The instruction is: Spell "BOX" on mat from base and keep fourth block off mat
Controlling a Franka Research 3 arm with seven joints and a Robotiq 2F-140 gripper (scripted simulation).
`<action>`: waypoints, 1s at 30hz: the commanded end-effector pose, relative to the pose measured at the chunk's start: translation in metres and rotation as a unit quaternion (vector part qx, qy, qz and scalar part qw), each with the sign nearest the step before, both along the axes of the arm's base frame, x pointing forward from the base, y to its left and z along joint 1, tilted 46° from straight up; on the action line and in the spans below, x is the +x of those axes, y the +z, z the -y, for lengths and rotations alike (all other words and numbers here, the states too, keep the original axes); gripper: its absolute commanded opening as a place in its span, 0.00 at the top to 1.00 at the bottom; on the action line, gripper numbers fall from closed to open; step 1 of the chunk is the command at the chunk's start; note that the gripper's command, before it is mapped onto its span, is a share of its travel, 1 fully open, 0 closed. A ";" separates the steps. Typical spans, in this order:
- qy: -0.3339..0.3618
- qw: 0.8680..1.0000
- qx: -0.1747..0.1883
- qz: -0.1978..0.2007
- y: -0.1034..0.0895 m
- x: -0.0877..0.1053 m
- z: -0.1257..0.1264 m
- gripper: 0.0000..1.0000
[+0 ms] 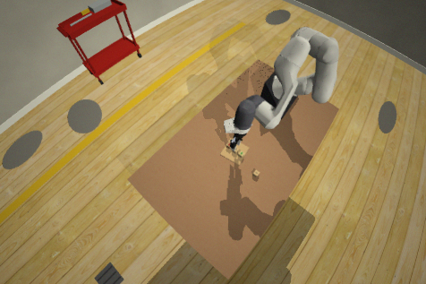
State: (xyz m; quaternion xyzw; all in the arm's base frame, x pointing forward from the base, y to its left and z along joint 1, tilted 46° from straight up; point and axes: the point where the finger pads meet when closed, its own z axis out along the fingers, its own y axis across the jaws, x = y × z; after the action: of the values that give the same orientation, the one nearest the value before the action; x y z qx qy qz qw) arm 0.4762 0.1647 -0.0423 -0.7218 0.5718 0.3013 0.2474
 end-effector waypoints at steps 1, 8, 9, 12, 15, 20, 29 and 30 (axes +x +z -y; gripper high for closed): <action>0.010 1.000 0.002 -0.007 0.010 -0.005 0.009 0.72; 0.010 1.000 0.002 -0.007 0.016 -0.003 0.015 0.72; 0.010 1.000 0.002 -0.007 0.016 -0.003 0.015 0.72; 0.010 1.000 0.002 -0.007 0.016 -0.003 0.015 0.00; 0.010 1.000 0.002 -0.007 0.016 -0.003 0.015 0.00; 0.010 1.000 0.002 -0.007 0.016 -0.003 0.015 0.00; 0.010 1.000 0.002 -0.007 0.016 -0.003 0.015 0.00; 0.010 1.000 0.002 -0.007 0.016 -0.003 0.015 0.00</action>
State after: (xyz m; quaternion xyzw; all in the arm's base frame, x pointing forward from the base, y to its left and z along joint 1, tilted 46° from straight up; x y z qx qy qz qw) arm 0.4727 0.1493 -0.0268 -0.7243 0.5671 0.3092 0.2411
